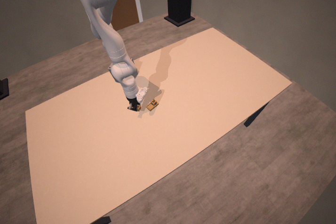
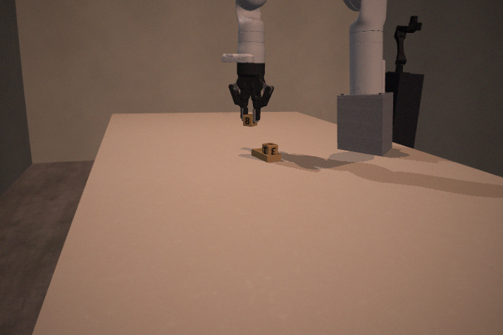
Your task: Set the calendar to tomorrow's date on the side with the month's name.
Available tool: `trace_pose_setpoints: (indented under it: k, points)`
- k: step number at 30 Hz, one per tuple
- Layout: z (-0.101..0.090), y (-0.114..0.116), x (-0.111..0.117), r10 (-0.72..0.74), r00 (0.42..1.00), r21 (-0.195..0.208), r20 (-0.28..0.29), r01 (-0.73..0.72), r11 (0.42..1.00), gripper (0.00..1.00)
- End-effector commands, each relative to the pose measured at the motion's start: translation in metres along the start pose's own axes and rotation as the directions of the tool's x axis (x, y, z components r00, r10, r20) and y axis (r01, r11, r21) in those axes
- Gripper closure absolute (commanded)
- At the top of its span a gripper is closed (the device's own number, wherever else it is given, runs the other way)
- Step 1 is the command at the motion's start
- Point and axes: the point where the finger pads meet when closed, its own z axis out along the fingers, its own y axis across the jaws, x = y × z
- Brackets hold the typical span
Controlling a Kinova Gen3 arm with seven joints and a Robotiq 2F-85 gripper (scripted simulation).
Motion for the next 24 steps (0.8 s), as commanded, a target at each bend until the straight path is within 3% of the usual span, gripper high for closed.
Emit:
trace_pose_setpoints:
  k: [1,5,17,19,22,24]
  points:
    - [-0.0235,0.0024,0.0049,0.01,1.0,-0.011,-0.017,-0.01,1.0,0.74]
    - [-0.032,0.0028,0.0054,0.01,1.0,-0.012,-0.018,-0.01,1.0,0.74]
    - [-0.0321,0.0025,0.0049,0.013,1.0,-0.011,-0.016,-0.013,1.0,0.74]
    - [-0.0321,0.0036,0.005,0.063,0.998,-0.01,-0.017,-0.063,0.998,0.74]
    - [-0.0322,0.008,0.0059,0.247,0.969,-0.007,-0.023,-0.247,0.969,0.74]
    - [-0.0322,0.008,0.0059,0.247,0.969,-0.007,-0.023,-0.247,0.969,0.74]
